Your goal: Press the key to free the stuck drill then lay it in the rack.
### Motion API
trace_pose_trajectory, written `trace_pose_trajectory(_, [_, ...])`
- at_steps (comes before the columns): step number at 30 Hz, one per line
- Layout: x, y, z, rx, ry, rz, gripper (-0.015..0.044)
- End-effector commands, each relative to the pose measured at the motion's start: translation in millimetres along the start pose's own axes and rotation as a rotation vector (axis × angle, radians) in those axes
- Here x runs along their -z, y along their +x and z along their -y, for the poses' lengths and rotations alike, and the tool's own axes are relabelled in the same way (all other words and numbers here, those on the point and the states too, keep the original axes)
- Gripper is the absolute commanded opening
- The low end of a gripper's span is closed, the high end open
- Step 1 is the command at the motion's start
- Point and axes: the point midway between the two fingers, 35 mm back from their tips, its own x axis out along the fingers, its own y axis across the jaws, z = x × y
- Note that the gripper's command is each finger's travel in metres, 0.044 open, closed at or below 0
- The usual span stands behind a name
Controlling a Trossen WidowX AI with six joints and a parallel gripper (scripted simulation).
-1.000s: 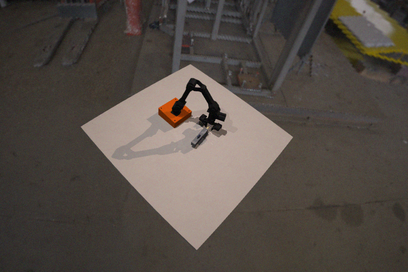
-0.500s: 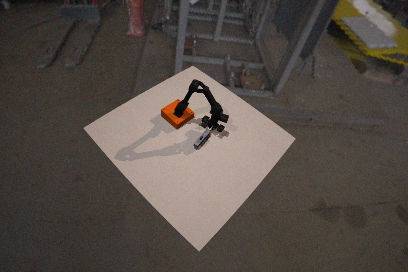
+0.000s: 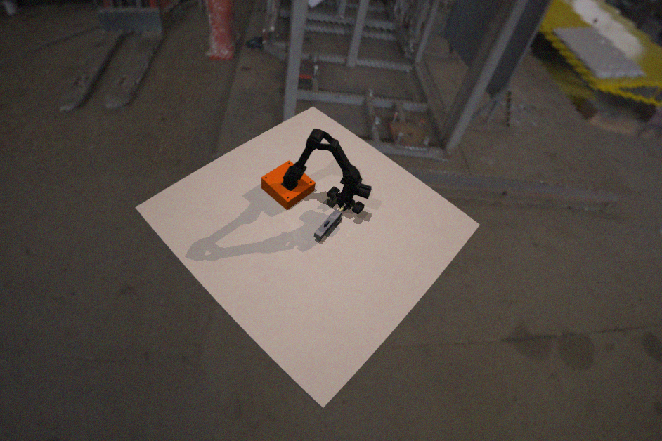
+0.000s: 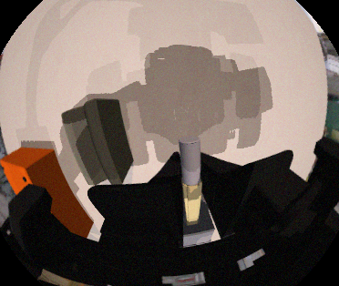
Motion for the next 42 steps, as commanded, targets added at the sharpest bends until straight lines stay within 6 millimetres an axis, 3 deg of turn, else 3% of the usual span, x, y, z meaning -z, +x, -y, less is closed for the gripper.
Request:
trace_pose_trajectory(1, [-4, 0, 0, 0.001, 0.002, -0.002, 0.0000])
trace_pose_trajectory(42, [-65, 1, -1, 0.000, 0.002, 0.003, 0.0000])
